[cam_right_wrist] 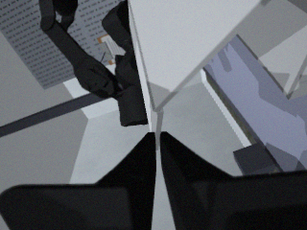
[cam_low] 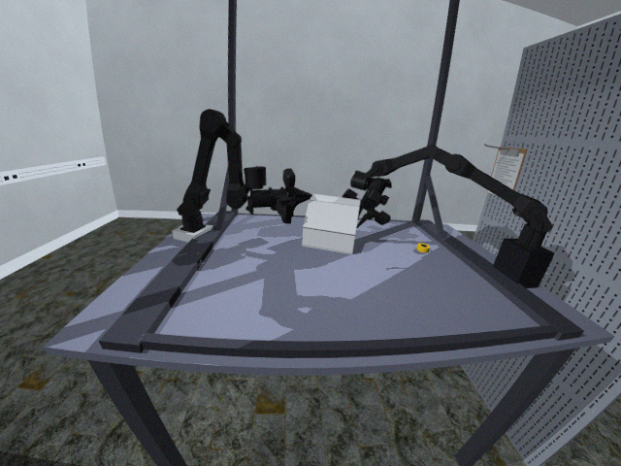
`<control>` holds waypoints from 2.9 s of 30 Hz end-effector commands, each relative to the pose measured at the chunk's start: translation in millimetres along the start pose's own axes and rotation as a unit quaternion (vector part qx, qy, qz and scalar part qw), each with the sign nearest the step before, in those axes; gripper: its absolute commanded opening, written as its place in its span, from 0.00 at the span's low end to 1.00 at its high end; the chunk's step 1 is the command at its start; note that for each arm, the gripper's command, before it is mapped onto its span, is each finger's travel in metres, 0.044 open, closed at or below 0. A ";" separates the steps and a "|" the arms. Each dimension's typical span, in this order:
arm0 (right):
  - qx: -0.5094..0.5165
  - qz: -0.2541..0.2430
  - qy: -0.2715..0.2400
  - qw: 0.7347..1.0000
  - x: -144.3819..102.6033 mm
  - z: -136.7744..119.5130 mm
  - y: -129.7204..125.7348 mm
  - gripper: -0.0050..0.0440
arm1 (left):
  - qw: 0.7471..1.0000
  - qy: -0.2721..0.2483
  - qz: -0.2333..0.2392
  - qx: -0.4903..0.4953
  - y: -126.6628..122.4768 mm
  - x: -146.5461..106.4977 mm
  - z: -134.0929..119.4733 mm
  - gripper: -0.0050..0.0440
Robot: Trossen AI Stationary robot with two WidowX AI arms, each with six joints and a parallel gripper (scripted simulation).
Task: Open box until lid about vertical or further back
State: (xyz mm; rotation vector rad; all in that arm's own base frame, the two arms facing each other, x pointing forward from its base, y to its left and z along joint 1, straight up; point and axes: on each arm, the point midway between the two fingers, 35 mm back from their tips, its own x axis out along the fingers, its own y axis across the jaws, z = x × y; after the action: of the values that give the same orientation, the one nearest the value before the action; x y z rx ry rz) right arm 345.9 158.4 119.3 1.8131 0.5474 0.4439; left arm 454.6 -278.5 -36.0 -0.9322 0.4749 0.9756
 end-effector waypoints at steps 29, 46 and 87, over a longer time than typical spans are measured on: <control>-0.003 0.011 0.003 1.000 2.0 -1.5 6.7 0.12 | 0.998 -0.008 -0.038 -0.039 -21.5 -2.4 21.5 0.10; -0.003 0.011 0.003 1.000 2.0 -1.5 6.7 0.12 | 0.999 -0.007 -0.035 -0.036 -17.5 1.5 15.9 0.00; -0.003 0.011 0.003 1.000 2.0 -1.5 6.7 0.12 | 0.999 -0.007 -0.035 -0.036 -17.5 1.5 15.9 0.00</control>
State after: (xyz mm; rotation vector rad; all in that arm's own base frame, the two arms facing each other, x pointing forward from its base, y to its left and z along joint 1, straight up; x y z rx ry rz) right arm 345.9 158.3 119.3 1.8132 0.5470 0.4437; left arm 464.1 -266.2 -38.2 -0.9636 0.4097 0.9573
